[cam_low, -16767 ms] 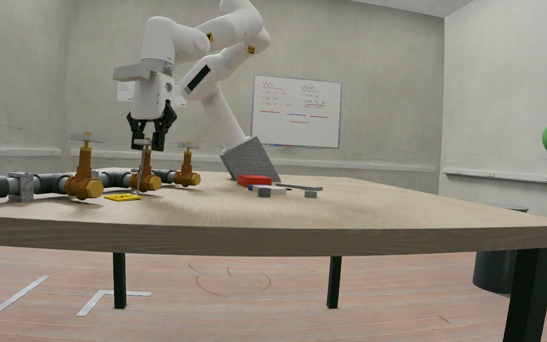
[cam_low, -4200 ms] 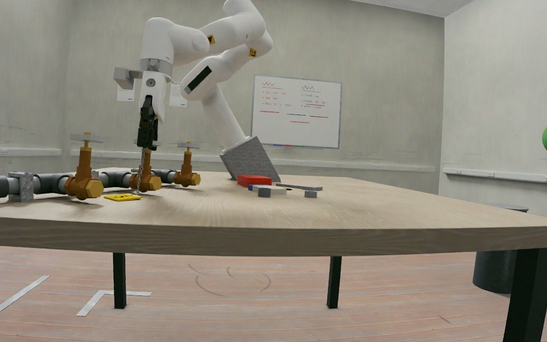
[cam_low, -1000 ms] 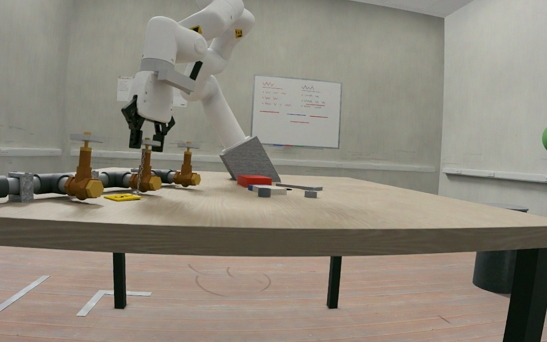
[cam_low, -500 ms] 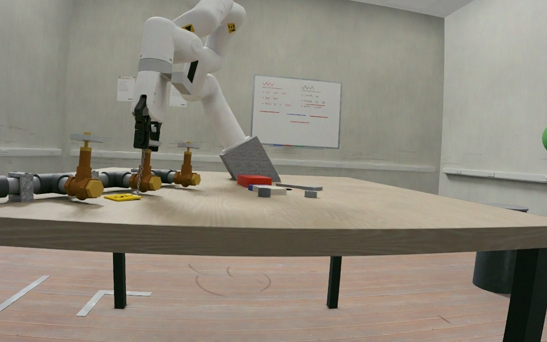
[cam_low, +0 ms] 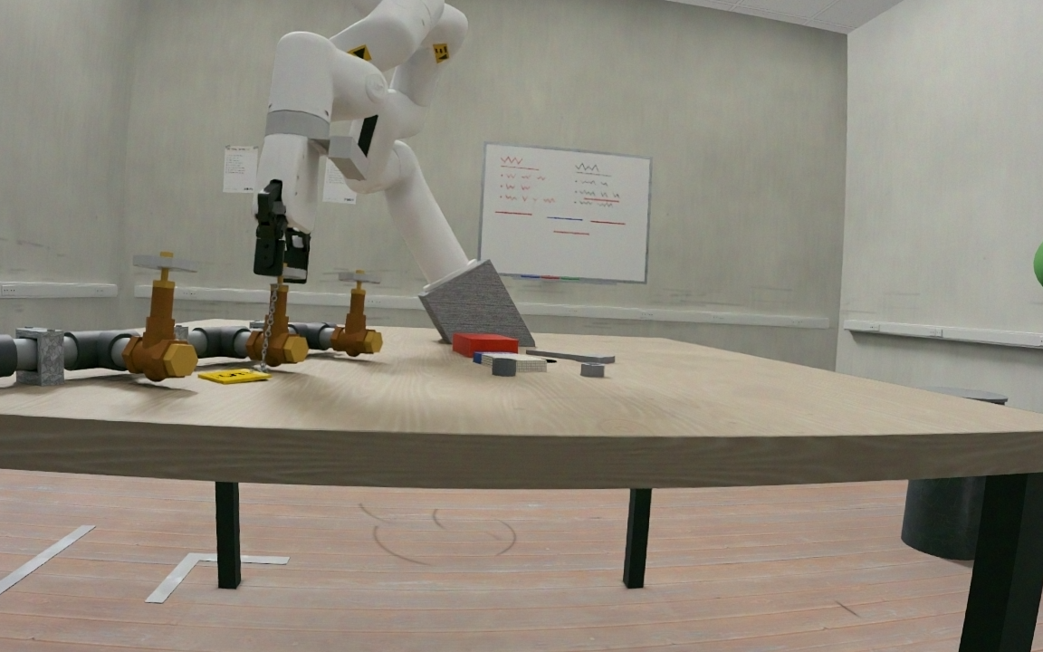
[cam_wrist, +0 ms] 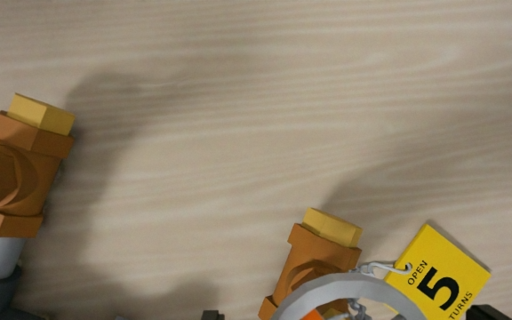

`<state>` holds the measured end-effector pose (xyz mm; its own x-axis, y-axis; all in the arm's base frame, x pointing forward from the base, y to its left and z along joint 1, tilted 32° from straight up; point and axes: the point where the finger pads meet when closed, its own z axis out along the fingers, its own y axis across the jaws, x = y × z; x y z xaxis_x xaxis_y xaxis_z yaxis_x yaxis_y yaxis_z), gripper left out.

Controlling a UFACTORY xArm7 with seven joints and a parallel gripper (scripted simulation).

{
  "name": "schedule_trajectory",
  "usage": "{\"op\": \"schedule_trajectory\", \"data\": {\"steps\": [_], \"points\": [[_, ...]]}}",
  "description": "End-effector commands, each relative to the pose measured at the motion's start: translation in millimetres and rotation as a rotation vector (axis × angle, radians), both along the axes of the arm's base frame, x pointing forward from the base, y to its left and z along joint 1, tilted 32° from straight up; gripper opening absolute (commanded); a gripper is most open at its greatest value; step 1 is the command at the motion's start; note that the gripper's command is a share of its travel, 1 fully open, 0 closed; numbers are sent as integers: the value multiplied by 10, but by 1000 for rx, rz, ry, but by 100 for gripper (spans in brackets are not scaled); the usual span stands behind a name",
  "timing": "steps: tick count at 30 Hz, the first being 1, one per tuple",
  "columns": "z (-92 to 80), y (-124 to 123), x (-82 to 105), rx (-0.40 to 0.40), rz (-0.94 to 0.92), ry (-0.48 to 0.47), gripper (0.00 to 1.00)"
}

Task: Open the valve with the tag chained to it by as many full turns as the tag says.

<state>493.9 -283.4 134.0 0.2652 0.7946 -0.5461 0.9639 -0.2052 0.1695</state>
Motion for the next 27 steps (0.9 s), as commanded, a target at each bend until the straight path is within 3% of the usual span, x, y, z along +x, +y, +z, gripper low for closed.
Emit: {"op": "schedule_trajectory", "data": {"steps": [1, 17, 27], "points": [[18, -3, 12, -2, 1, -4, 100], [18, -3, 12, -2, -9, -11, 100], [18, -3, 12, 2, -140, -102, 100]]}}
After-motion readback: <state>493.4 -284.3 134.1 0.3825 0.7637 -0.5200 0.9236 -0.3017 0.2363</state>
